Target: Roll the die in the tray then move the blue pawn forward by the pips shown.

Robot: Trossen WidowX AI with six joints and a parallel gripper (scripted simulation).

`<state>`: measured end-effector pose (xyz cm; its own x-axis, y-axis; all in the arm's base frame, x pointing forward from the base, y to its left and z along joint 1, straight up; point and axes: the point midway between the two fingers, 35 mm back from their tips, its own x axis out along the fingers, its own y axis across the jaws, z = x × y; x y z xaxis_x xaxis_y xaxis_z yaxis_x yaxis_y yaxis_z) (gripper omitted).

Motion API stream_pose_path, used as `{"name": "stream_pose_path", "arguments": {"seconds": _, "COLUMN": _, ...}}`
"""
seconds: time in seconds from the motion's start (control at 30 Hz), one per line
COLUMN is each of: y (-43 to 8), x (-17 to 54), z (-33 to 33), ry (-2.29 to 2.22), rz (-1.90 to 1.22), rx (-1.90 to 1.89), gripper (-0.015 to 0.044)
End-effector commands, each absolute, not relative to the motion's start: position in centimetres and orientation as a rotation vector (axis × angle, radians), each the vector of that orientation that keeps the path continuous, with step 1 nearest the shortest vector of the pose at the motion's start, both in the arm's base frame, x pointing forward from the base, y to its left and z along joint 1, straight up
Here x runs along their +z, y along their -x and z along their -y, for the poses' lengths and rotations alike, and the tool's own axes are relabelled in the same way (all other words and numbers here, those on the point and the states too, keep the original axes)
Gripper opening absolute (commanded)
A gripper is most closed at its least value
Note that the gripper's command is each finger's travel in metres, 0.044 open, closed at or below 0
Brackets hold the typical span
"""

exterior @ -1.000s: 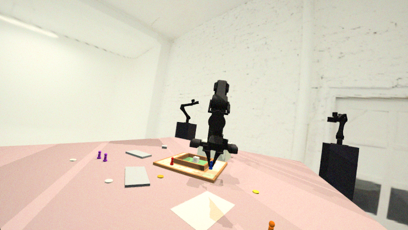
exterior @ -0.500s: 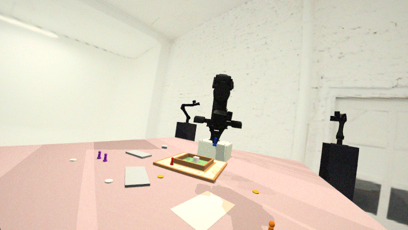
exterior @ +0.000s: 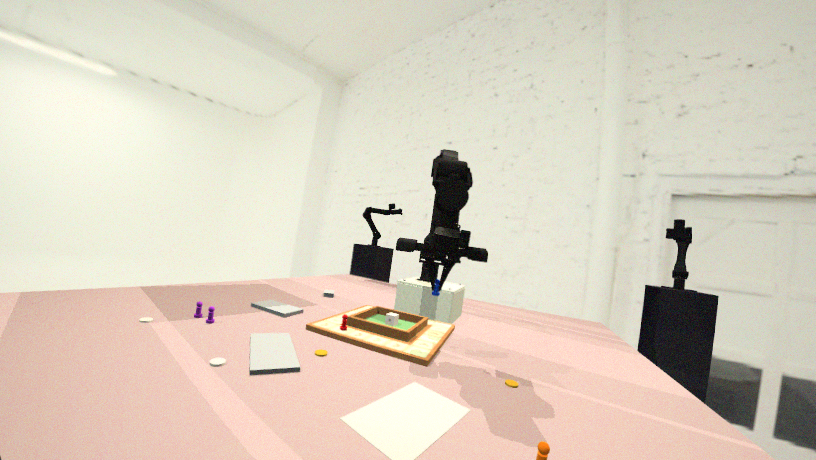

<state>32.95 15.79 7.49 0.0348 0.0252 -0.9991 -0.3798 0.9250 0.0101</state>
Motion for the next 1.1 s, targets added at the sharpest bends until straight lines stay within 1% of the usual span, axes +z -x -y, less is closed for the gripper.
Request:
{"name": "stream_pose_path", "arguments": {"seconds": 0.0, "y": -31.4, "x": 6.9, "z": -15.6, "ry": 0.289, "rz": -1.51, "rx": 0.313, "gripper": 0.0}}
{"name": "stream_pose_path", "arguments": {"seconds": 1.07, "y": -21.0, "x": 1.5, "z": -13.5, "ry": 0.289, "rz": -1.52, "rx": 0.313, "gripper": 0.0}}
